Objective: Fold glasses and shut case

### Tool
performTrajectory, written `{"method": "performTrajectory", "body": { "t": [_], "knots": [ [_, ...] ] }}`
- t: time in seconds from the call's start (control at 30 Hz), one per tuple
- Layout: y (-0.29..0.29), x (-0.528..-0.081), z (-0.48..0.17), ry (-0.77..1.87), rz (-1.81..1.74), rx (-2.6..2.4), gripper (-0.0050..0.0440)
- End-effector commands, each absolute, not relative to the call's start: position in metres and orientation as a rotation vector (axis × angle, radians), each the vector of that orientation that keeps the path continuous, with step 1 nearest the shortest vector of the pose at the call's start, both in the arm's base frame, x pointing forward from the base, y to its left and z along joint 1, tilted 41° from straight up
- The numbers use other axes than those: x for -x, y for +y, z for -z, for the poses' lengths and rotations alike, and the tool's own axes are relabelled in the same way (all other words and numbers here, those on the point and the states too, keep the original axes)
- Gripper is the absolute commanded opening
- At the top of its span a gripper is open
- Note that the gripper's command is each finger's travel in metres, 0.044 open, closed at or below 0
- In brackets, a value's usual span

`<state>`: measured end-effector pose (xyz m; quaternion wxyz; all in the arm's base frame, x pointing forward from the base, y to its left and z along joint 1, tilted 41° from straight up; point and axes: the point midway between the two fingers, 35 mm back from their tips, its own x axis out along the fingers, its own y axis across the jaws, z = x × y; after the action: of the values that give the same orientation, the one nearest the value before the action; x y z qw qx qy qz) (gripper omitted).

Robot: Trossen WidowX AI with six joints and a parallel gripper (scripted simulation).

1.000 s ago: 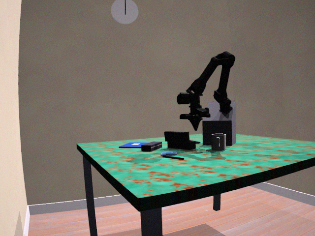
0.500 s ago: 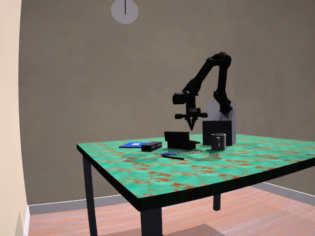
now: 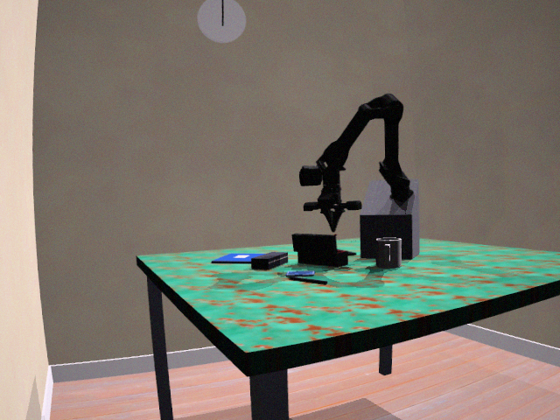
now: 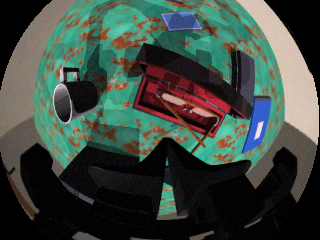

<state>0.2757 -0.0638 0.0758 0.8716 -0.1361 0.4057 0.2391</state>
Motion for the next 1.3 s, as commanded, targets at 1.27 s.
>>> {"method": "performTrajectory", "body": {
  "t": [1.27],
  "knots": [
    [-0.143, -0.293, -0.057, 1.008, 0.096, -0.891, 0.0000]
  ]
}}
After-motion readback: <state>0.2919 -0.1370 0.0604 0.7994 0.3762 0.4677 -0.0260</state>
